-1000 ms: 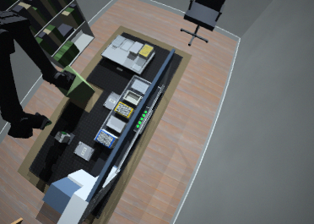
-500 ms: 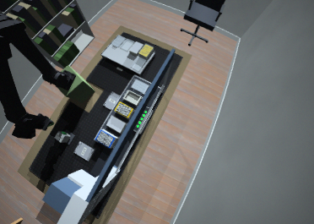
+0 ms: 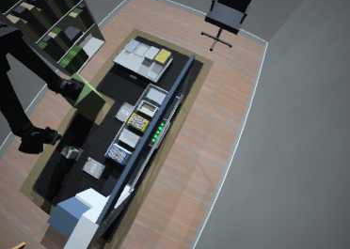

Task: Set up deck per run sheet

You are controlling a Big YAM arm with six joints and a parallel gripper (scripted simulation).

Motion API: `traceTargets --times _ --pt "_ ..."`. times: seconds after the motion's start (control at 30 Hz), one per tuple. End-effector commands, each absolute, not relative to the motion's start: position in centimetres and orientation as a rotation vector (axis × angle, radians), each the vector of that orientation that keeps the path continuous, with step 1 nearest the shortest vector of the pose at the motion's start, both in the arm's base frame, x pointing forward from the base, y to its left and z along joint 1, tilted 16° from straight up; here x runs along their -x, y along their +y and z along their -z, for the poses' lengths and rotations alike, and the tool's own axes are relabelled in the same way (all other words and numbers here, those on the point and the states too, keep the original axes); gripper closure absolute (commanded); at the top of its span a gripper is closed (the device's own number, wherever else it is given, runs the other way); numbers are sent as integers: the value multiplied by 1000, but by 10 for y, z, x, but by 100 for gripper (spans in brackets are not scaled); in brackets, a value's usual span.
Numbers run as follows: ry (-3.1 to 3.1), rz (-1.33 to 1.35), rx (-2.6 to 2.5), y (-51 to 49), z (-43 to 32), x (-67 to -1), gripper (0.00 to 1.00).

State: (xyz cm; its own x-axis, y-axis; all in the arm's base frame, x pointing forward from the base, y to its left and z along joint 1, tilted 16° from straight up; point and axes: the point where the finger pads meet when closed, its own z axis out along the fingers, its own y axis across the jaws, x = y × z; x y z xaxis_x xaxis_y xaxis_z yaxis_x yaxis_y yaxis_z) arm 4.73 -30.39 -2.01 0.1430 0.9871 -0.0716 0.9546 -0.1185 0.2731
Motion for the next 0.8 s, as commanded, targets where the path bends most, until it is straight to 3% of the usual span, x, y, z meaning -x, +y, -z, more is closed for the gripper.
traceTargets --times 0.0,0.77 --pt "1892 -181 -2169 -305 26 -51 100" --pt "1892 -180 -2168 -309 59 -61 100"
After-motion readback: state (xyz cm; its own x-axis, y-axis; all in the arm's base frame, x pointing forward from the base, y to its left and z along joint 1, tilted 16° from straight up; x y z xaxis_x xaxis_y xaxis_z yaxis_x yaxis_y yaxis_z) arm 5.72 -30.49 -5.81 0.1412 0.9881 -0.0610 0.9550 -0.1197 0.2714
